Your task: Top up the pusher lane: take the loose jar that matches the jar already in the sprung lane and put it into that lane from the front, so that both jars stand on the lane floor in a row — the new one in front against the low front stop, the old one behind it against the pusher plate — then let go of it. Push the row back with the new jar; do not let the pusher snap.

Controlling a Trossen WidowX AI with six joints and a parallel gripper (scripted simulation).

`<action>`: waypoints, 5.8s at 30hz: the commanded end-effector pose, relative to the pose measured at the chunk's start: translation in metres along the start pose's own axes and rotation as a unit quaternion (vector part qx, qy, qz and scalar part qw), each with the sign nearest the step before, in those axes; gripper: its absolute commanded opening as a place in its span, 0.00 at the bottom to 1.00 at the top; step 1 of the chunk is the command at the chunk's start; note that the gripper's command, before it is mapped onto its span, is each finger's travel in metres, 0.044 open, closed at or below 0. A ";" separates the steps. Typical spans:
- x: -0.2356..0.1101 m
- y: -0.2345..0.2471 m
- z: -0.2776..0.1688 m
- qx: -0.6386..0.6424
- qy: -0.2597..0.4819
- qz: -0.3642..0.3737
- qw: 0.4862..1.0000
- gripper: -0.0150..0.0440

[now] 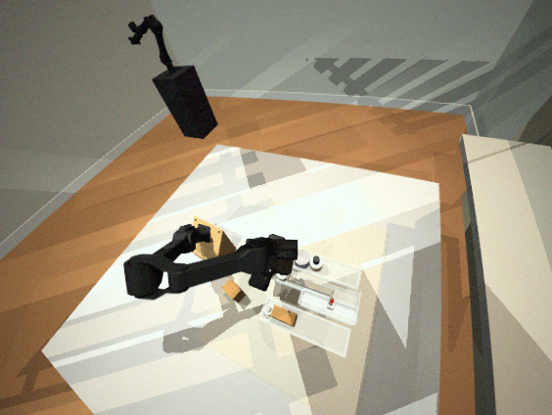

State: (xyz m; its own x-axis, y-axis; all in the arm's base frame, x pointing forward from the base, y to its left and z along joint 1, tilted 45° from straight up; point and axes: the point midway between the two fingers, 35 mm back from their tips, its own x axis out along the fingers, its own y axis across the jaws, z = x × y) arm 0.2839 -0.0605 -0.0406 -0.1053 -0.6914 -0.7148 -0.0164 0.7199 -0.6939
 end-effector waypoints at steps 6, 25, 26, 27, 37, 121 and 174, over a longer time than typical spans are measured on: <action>-0.002 -0.001 0.010 0.003 -0.008 0.000 1.000 0.25; -0.003 -0.002 0.018 0.004 -0.008 0.000 1.000 0.25; -0.003 -0.002 0.018 0.004 -0.008 0.000 1.000 0.25; -0.003 -0.002 0.018 0.004 -0.008 0.000 1.000 0.25; -0.003 -0.002 0.022 0.004 -0.008 0.000 1.000 0.25; -0.009 -0.005 0.050 0.004 -0.009 0.000 1.000 0.25; -0.007 -0.005 0.052 0.004 -0.009 0.000 1.000 0.25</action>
State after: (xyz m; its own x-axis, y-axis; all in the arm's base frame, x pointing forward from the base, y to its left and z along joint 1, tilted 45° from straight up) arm 0.3266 -0.0621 -0.0397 -0.1131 -0.6882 -0.7167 -0.0225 0.7229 -0.6906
